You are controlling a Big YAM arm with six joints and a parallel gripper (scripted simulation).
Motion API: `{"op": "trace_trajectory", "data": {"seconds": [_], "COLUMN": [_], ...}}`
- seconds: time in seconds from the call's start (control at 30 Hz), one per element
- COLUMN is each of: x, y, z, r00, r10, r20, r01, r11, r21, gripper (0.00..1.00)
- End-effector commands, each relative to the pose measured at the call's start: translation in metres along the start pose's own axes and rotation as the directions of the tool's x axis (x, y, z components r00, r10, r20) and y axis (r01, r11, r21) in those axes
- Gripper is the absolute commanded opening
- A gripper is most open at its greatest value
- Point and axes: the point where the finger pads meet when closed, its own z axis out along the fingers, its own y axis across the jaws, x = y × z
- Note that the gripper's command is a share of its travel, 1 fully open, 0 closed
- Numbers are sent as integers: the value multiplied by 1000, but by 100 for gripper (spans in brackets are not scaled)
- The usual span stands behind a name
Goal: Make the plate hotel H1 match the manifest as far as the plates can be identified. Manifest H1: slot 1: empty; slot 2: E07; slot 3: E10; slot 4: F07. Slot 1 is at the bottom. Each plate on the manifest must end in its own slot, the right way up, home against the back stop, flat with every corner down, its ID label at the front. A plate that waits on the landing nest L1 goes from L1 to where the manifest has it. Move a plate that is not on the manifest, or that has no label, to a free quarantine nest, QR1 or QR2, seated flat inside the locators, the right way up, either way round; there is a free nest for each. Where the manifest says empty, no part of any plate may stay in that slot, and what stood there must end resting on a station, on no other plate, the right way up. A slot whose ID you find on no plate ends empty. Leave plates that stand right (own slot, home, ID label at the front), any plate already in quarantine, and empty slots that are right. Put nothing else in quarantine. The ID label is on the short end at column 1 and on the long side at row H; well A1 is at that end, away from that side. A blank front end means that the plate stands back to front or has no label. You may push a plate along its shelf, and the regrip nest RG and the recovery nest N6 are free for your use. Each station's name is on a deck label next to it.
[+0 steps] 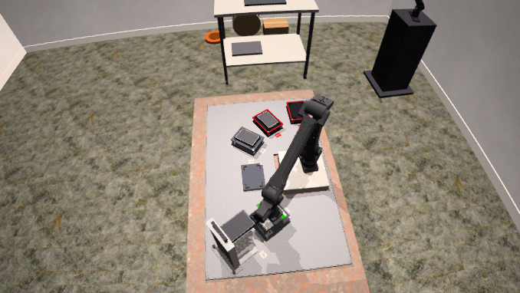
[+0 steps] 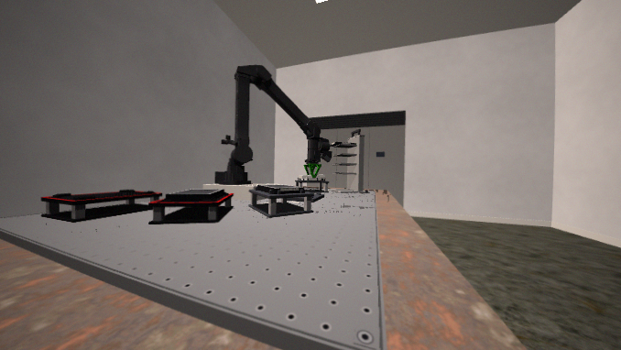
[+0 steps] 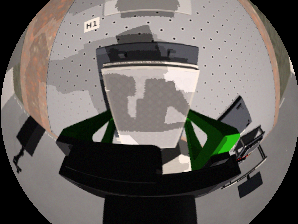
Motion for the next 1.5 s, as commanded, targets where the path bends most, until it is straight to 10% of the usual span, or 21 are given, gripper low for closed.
{"op": "trace_trajectory", "data": {"seconds": [0.0,1.47], "x": [-27,-20], "y": [14,14], "z": [-38,-77], "r00": [996,996], "r10": [-1,-2], "r20": [88,90], "r01": [3,4], "r11": [1000,1000], "r21": [-24,-25], "gripper": [86,86]}}
